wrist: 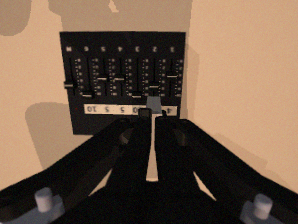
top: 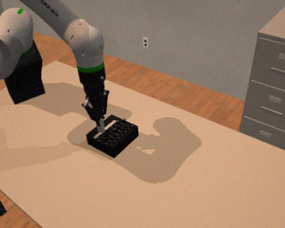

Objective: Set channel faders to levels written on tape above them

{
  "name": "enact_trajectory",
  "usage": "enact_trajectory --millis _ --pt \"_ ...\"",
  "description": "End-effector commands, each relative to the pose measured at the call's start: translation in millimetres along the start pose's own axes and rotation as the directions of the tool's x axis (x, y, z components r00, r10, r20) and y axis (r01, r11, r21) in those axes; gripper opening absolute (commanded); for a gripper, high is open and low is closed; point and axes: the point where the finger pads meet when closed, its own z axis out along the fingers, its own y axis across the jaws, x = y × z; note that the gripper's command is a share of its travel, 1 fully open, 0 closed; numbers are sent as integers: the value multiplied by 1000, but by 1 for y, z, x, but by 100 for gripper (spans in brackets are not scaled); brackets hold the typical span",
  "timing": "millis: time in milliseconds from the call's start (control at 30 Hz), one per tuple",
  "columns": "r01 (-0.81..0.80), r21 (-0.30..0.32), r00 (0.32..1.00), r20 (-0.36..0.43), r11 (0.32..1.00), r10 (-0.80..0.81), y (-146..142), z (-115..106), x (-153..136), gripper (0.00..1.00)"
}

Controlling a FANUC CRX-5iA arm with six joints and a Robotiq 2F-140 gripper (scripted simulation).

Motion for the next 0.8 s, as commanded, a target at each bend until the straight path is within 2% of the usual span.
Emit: enact_trajectory --millis 0,767 --pt "0 0 1000 0 1000 0 0 0 0 0" --pt "0 0 1000 0 1000 0 0 7 0 0"
